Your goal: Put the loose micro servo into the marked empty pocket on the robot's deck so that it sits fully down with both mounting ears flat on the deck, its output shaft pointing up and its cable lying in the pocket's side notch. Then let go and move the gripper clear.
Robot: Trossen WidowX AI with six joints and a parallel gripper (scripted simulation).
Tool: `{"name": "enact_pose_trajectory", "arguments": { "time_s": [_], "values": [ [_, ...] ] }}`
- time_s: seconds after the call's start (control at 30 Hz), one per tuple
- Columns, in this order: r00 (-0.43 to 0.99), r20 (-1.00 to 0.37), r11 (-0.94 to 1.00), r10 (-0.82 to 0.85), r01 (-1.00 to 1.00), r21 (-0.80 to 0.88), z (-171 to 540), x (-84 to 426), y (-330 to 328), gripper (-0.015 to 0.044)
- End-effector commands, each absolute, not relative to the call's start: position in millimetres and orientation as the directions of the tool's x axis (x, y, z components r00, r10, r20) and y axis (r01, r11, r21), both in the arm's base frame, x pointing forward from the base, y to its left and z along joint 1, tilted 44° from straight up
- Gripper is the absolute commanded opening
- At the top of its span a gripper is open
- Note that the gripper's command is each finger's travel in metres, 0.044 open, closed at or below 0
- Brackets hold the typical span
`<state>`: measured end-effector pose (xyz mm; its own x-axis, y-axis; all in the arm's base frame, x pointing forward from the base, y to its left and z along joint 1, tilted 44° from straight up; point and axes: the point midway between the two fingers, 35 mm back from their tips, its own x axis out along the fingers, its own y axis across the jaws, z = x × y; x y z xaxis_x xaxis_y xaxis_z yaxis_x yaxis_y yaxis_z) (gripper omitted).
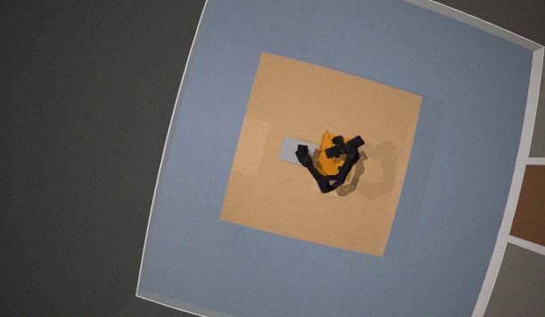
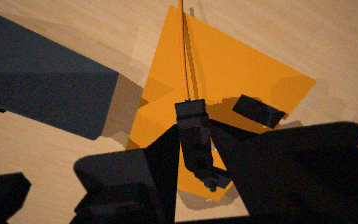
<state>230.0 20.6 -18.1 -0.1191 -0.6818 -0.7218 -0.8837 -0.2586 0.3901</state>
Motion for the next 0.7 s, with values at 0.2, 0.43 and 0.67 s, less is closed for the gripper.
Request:
{"name": "enact_pose_trajectory", "arguments": {
  "time_s": [0.2, 0.43, 0.67],
  "values": [
    [-0.111, -0.723, -0.263, -0.682, -0.885, 0.384, -16.0, 245.7, 17.8, 0.0000],
    [-0.112, -0.722, -0.262, -0.683, -0.885, 0.385, 5.0, 243.3, -4.2, 0.0000],
    [-0.112, -0.721, -0.238, -0.684, -0.900, 0.366, 10.0, 242.5, -9.5, 0.0000]
  ]
}}
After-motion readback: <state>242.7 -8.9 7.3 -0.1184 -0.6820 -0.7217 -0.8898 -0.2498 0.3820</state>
